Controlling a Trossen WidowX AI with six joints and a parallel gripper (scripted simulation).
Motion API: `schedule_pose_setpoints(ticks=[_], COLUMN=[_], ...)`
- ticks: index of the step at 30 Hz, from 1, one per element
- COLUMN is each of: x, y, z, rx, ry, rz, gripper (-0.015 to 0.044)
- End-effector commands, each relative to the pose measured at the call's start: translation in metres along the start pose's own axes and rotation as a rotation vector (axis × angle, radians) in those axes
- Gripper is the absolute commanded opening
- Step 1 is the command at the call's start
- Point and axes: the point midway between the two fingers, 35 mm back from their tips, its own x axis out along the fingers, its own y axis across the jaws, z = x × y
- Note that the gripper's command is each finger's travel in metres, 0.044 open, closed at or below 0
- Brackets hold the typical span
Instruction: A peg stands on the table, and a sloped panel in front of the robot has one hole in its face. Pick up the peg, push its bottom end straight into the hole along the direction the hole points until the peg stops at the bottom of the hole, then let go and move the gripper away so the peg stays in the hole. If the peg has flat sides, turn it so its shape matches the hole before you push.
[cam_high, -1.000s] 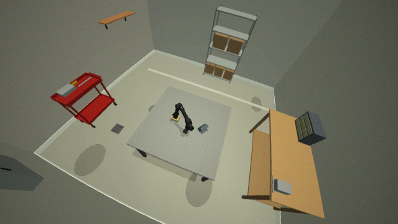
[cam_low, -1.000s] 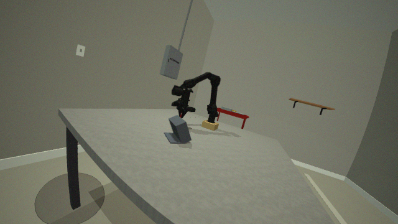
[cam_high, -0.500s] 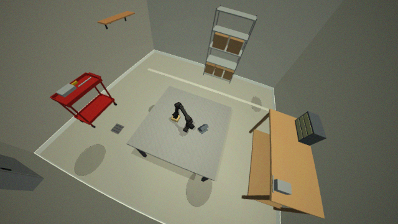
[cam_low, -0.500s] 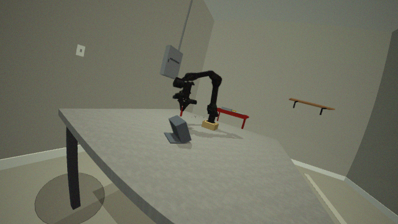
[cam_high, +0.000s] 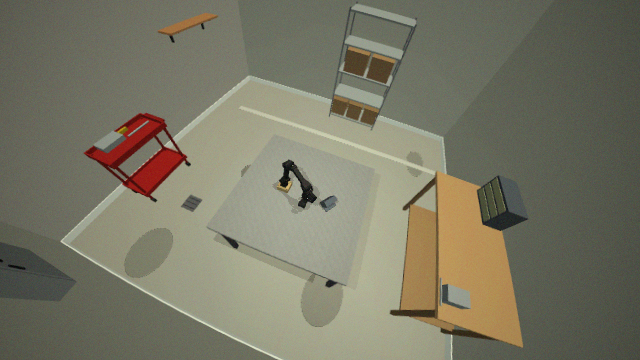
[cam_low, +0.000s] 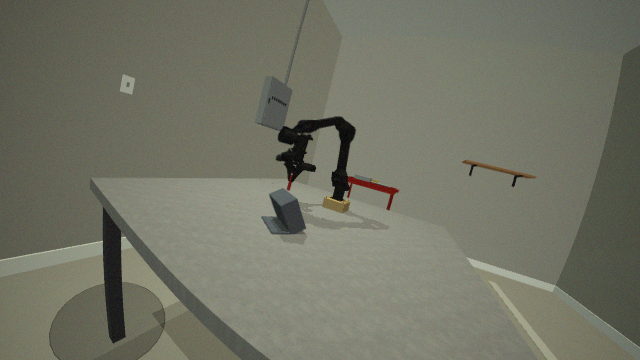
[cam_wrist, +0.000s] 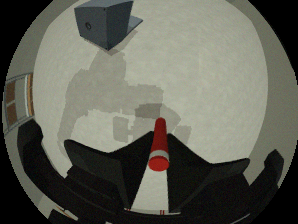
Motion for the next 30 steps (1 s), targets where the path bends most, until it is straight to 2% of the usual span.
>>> schedule_pose_setpoints(ticks=[1,30], x=[0.003,0.011], y=[0.003,0.025], z=[0.002,0.021], rx=[-0.011,-0.107], ry=[0.001,-0.039], rz=[-0.023,-0.156], gripper=[0.0000,0.0000])
